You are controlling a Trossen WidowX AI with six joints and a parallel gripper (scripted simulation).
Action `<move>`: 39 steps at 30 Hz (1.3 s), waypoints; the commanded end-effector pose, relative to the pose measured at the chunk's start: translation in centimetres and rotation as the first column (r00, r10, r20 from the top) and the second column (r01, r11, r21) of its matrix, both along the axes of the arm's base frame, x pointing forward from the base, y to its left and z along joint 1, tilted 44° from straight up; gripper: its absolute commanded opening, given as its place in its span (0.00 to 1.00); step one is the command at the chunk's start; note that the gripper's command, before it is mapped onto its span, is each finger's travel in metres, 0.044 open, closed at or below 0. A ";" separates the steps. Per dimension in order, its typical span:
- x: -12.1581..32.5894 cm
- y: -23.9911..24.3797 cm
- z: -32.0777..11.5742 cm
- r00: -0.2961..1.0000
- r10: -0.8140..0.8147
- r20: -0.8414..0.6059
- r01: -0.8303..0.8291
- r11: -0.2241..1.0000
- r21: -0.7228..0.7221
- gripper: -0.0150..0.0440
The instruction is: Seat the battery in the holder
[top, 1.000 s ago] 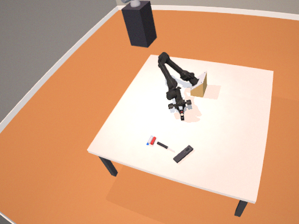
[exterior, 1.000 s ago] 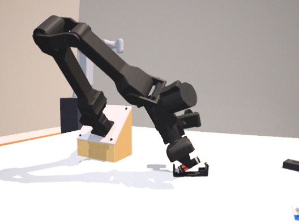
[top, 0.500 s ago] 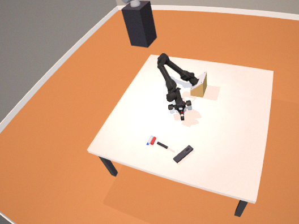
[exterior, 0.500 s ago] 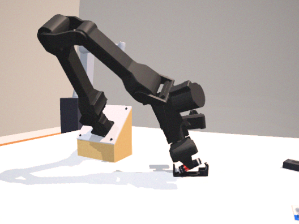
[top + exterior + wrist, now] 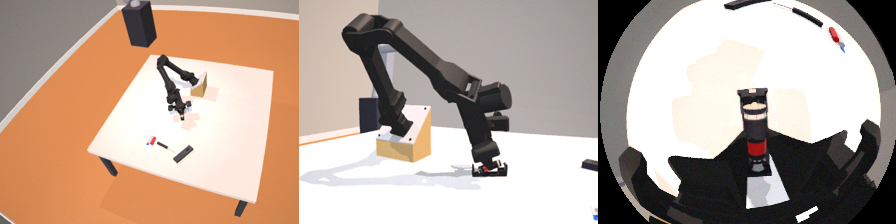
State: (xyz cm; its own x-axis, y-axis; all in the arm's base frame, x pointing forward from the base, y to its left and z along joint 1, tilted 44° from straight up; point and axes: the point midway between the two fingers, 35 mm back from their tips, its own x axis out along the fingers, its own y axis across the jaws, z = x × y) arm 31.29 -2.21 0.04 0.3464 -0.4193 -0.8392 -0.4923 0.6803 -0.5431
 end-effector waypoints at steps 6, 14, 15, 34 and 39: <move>-0.2 -0.2 -0.5 0.998 -0.042 -0.054 0.041 0.999 -0.025 0.36; -0.1 -0.2 -0.6 0.994 -0.074 -0.084 0.071 0.997 -0.043 0.36; -0.1 -0.2 -0.6 0.993 -0.078 -0.088 0.074 0.996 -0.045 0.36; 0.2 -0.3 -0.7 0.977 -0.148 -0.155 0.135 0.986 -0.094 0.36; 0.2 -0.4 -0.6 0.971 -0.166 -0.171 0.149 0.983 -0.107 0.36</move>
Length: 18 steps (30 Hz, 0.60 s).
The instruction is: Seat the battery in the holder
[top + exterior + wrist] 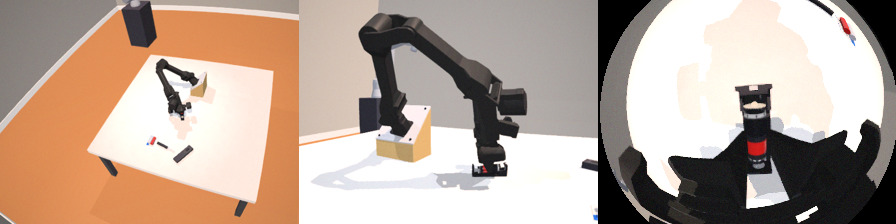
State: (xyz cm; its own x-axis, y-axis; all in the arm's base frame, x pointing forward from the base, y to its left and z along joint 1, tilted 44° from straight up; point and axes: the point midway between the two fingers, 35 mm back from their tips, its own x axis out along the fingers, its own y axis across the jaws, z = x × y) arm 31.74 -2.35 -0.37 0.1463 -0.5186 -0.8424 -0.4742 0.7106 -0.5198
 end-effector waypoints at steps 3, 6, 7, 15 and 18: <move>-0.2 -0.2 -0.2 0.999 -0.024 -0.036 0.023 0.999 -0.025 0.36; -0.1 -0.2 -0.2 0.998 -0.033 -0.046 0.031 0.999 -0.031 0.36; -0.1 -0.2 -0.2 0.998 -0.036 -0.049 0.034 0.999 -0.033 0.36; 0.2 -0.2 -0.1 0.996 -0.056 -0.070 0.053 0.998 -0.045 0.36; 0.2 -0.2 -0.1 0.996 -0.058 -0.073 0.055 0.997 -0.047 0.36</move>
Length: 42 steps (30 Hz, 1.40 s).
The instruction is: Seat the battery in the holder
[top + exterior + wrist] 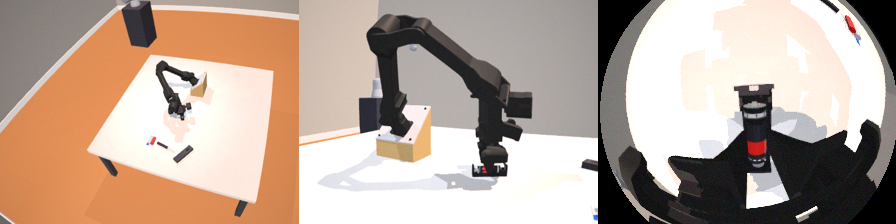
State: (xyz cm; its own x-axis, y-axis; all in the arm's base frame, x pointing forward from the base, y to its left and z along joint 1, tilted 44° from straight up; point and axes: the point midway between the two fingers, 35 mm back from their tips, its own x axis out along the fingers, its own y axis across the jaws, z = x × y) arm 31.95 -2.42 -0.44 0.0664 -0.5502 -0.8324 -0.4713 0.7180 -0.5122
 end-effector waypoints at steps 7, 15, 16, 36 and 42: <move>0.4 0.0 -0.1 1.000 -0.010 -0.015 0.010 1.000 -0.014 0.36; 0.9 0.2 -0.2 1.000 -0.015 -0.020 0.014 1.000 -0.014 0.36; 0.9 0.3 -0.2 1.000 -0.015 -0.021 0.015 1.000 -0.014 0.36; 1.2 0.4 -0.3 0.999 -0.020 -0.027 0.020 1.000 -0.012 0.53; 1.1 0.9 0.2 0.999 -0.019 -0.027 0.018 1.000 -0.010 0.53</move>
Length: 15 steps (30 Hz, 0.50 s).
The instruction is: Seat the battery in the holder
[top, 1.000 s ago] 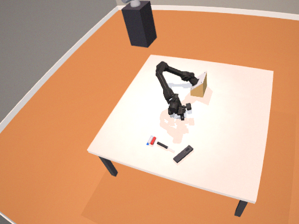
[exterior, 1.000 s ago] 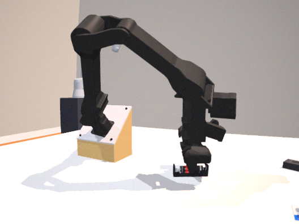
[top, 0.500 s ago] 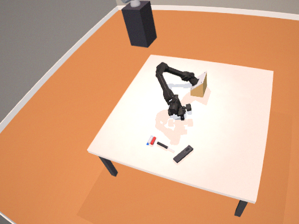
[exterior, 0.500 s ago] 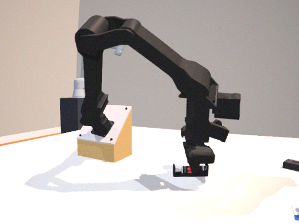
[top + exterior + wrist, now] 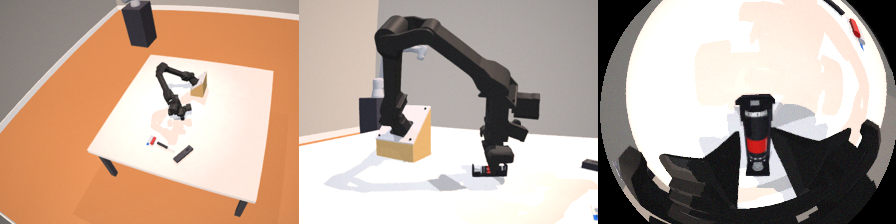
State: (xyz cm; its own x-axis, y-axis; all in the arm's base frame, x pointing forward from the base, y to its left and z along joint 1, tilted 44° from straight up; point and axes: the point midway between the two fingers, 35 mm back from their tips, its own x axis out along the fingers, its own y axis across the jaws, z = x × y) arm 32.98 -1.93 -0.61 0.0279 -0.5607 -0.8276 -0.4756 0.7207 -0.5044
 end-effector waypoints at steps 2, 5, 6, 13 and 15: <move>0.0 0.7 0.7 1.000 0.001 0.006 -0.001 1.000 0.002 0.53; 0.0 0.9 1.0 1.000 0.002 0.006 -0.002 1.000 0.003 0.53; 0.0 0.9 1.0 1.000 0.002 0.006 -0.002 1.000 0.003 0.53; 0.0 0.9 1.0 1.000 0.002 0.006 -0.002 1.000 0.003 0.53; -0.2 1.3 1.1 1.000 0.005 -0.005 -0.005 1.000 -0.002 0.62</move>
